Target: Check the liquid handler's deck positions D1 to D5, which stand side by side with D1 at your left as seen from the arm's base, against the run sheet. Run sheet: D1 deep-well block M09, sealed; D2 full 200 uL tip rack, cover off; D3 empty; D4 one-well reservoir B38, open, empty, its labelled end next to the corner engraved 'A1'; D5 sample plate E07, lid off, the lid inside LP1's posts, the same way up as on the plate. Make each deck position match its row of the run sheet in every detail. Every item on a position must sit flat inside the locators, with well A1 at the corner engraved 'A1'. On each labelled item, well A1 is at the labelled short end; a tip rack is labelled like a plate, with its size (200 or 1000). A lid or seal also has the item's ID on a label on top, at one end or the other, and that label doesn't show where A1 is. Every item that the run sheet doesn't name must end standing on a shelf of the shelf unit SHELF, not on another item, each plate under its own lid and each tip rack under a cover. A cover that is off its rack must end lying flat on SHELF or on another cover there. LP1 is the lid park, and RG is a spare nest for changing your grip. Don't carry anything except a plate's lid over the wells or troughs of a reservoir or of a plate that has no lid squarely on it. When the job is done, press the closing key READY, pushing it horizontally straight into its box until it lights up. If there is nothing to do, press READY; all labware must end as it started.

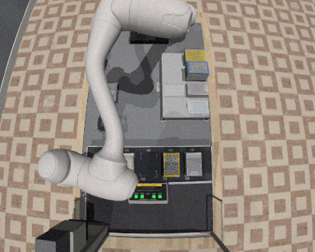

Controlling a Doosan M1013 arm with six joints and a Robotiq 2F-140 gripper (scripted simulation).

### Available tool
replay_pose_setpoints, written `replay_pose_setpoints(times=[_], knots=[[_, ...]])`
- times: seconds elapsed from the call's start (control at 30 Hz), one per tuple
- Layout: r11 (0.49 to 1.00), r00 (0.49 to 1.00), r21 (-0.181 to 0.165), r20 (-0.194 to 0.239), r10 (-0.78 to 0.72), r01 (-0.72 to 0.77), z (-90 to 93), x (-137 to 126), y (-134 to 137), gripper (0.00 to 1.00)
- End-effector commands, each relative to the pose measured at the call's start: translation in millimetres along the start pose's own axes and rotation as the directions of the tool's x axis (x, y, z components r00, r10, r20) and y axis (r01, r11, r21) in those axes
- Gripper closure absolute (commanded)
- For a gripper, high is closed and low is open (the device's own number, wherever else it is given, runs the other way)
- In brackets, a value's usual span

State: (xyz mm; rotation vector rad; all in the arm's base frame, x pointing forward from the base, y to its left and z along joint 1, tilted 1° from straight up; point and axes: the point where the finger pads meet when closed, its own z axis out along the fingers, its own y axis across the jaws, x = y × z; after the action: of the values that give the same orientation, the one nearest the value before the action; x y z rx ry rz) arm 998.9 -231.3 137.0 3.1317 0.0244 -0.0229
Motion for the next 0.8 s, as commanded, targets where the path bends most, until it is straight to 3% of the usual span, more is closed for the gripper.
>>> replay_pose_setpoints(times=[0.0, 0.77], knots=[[1.000, 1.000, -0.003, -0.005, 0.001, -0.001, -15.7, 0.0, -0.2, 0.21], [1.000, 1.000, -0.003, -0.005, 0.000, 0.000, -47.1, -0.2, -0.7, 0.21]])
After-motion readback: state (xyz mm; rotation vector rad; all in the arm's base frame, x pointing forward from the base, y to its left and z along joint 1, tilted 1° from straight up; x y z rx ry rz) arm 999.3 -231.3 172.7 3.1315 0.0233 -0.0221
